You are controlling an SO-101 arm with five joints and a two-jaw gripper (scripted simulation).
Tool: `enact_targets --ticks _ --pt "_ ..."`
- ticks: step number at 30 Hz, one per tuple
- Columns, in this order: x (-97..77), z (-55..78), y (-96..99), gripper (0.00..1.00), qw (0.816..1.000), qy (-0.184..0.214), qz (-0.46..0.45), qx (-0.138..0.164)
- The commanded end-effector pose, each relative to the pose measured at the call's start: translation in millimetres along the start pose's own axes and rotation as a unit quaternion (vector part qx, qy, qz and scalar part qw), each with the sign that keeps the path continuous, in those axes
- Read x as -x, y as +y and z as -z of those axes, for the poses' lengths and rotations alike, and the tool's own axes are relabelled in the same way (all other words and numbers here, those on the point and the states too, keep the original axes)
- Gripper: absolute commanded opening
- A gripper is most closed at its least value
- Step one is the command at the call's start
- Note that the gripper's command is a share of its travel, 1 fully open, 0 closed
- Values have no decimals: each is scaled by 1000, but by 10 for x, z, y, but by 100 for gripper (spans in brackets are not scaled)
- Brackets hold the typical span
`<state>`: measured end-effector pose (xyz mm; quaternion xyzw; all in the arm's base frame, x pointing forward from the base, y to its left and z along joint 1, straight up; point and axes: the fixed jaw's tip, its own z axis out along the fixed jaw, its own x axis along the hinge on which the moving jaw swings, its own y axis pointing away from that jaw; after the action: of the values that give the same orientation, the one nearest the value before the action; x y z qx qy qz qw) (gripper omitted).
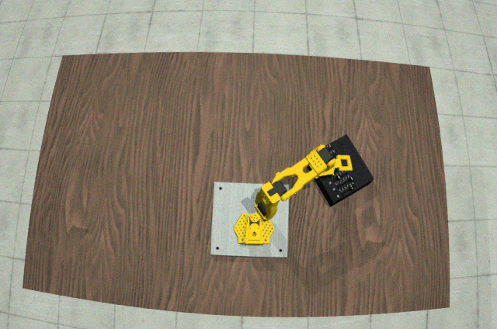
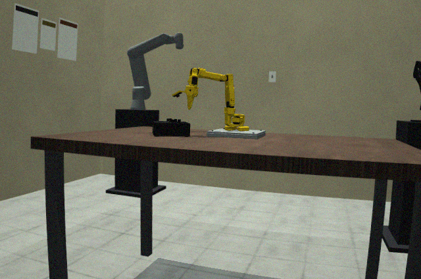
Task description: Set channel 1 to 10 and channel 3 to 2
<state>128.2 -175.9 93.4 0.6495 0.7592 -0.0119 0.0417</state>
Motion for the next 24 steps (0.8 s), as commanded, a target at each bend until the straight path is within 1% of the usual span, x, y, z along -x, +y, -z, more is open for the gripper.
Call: enact_targets --ticks 1,5,7,11,17,22,24 --pt "-16 -17 28 0 998 7 64 -2" --pt "-24 -20 42 0 992 7 129 -1" --pt "-24 -20 42 0 992 7 129 -1" --pt "-33 -23 55 0 980 7 197 0" --pt "-45 -29 73 0 953 7 304 1" --pt "-55 -34 87 0 919 7 395 2" --pt "-55 -34 87 0 919 7 395 2"
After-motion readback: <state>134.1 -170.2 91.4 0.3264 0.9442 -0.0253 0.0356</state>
